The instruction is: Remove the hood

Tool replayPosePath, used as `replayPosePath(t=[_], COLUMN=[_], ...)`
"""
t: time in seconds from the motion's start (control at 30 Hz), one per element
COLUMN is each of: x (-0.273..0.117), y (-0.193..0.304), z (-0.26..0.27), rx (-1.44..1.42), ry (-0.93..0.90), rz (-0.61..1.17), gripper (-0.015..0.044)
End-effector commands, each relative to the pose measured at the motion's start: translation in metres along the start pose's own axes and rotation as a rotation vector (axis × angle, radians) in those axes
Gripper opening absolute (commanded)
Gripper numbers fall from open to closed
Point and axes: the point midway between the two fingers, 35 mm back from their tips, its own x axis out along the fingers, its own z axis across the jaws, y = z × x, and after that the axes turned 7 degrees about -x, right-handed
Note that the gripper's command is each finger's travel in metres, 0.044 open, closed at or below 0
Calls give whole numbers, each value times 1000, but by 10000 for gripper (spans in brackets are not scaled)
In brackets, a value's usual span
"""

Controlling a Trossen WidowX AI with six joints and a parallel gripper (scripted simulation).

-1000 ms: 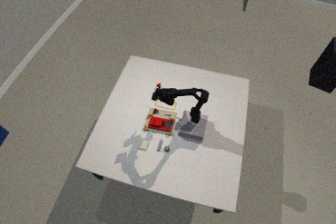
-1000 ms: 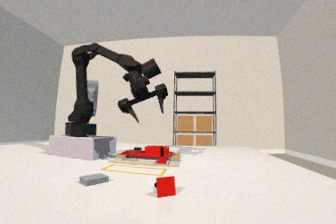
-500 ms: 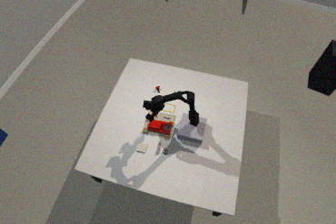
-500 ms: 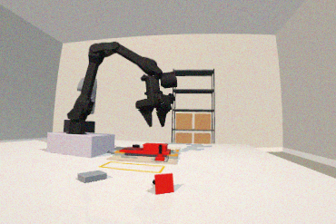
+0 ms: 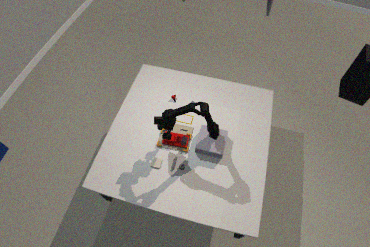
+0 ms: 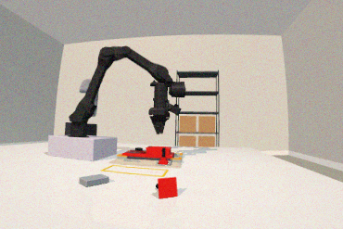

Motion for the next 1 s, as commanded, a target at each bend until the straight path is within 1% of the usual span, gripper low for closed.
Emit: replayPosePath(t=[0.0, 0.97], x=[3, 25], y=[0, 0], z=[1, 1], rx=[-9, -9], ry=[-6, -6], rz=[7, 7], gripper=[440, 440])
